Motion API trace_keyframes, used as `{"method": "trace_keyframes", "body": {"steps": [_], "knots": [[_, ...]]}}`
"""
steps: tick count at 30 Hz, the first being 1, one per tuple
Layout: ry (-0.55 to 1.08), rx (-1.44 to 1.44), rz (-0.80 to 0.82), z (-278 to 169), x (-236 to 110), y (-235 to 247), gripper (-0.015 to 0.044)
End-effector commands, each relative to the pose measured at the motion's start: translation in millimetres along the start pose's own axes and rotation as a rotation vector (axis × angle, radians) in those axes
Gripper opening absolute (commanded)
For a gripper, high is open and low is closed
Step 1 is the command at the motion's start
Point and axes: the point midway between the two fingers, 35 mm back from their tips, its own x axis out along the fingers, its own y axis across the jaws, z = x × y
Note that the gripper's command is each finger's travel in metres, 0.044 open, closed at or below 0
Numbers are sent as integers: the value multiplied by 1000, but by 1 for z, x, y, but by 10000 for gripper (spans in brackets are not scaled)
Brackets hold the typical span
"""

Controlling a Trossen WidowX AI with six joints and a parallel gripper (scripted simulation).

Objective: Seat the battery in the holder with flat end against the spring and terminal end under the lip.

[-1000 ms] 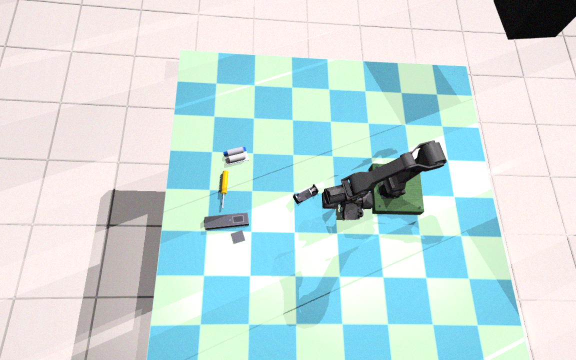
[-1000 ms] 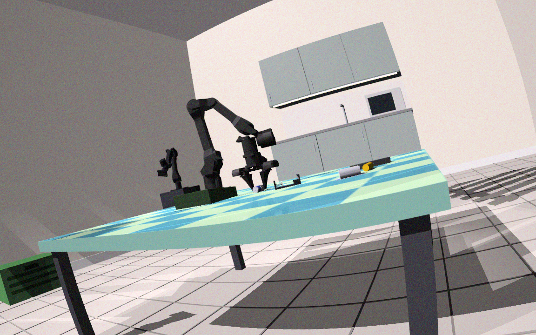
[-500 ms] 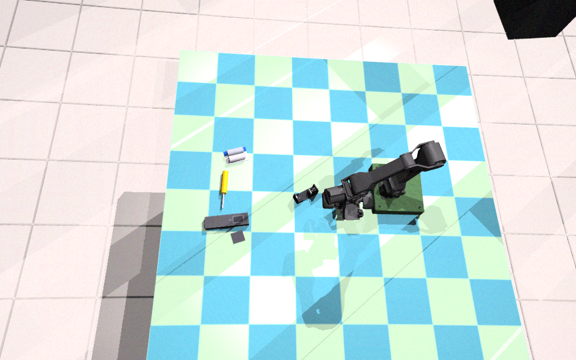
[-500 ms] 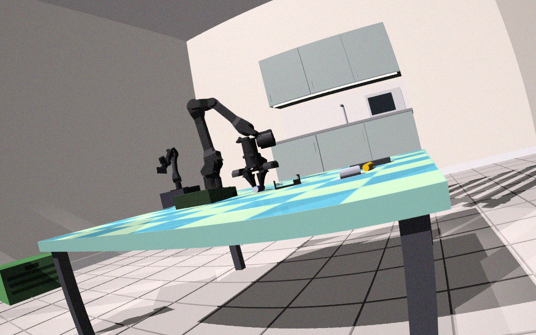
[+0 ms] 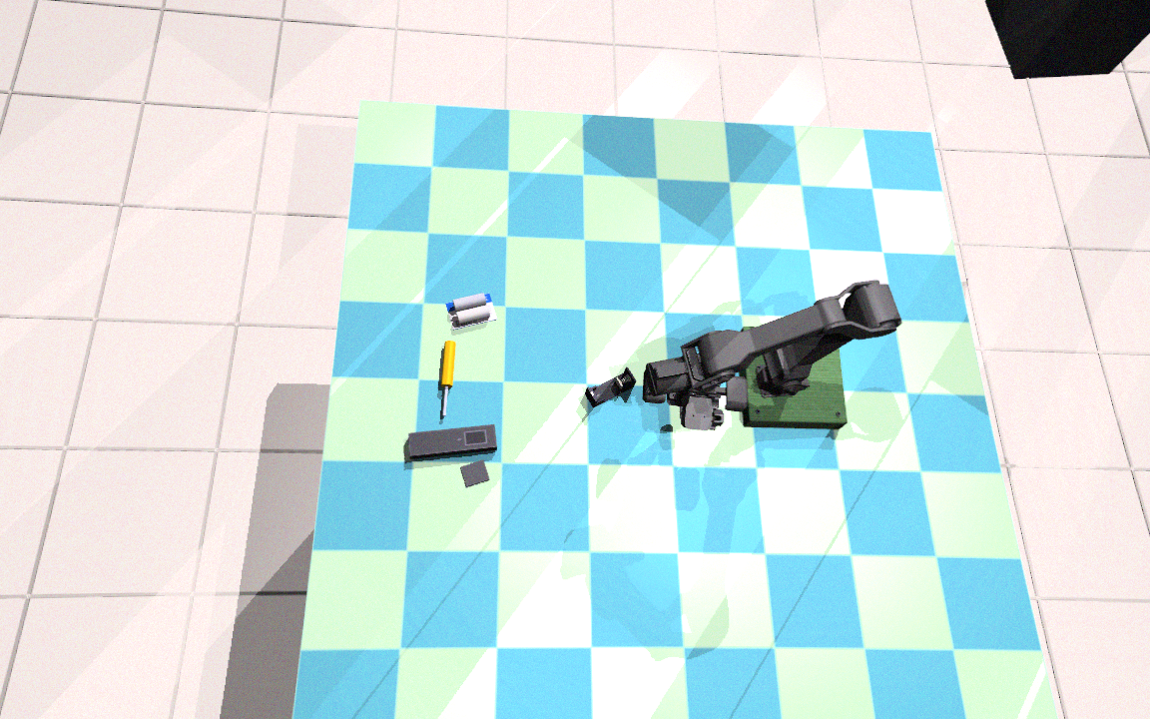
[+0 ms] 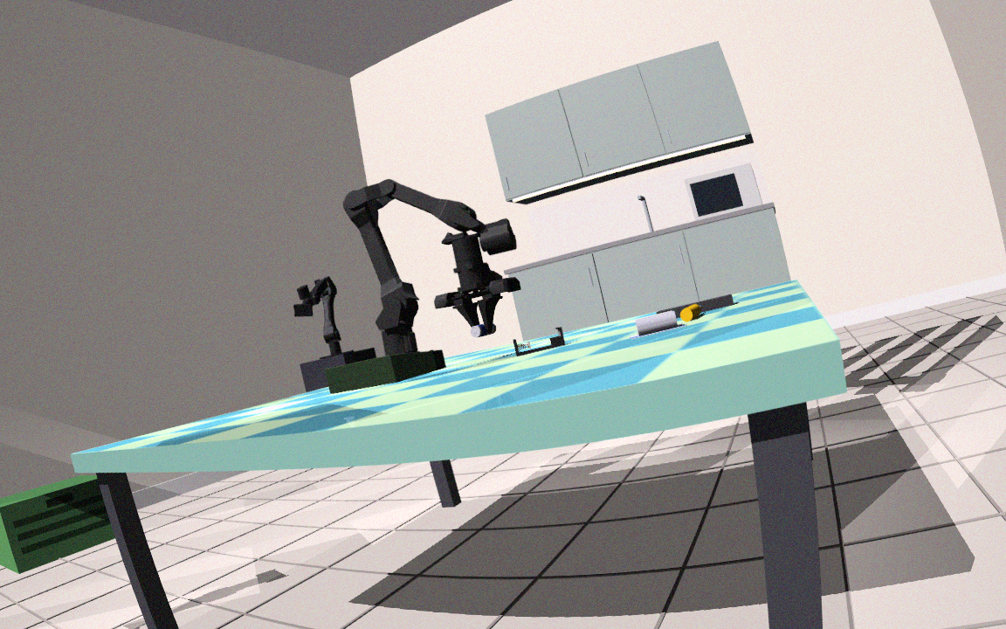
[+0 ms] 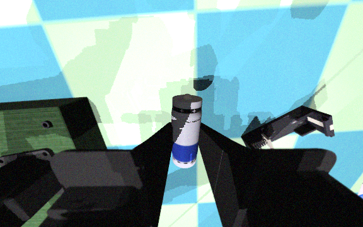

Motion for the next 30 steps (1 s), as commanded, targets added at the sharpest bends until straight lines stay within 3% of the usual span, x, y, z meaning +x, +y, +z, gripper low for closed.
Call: {"method": "trace_keyframes", "body": {"steps": [1,20,30], "knots": [[-7,145,-16,0,-11,-24,83],[-19,947,-17,-33,-30,-139,83],[-52,973,-31,-34,-24,-144,83]]}}
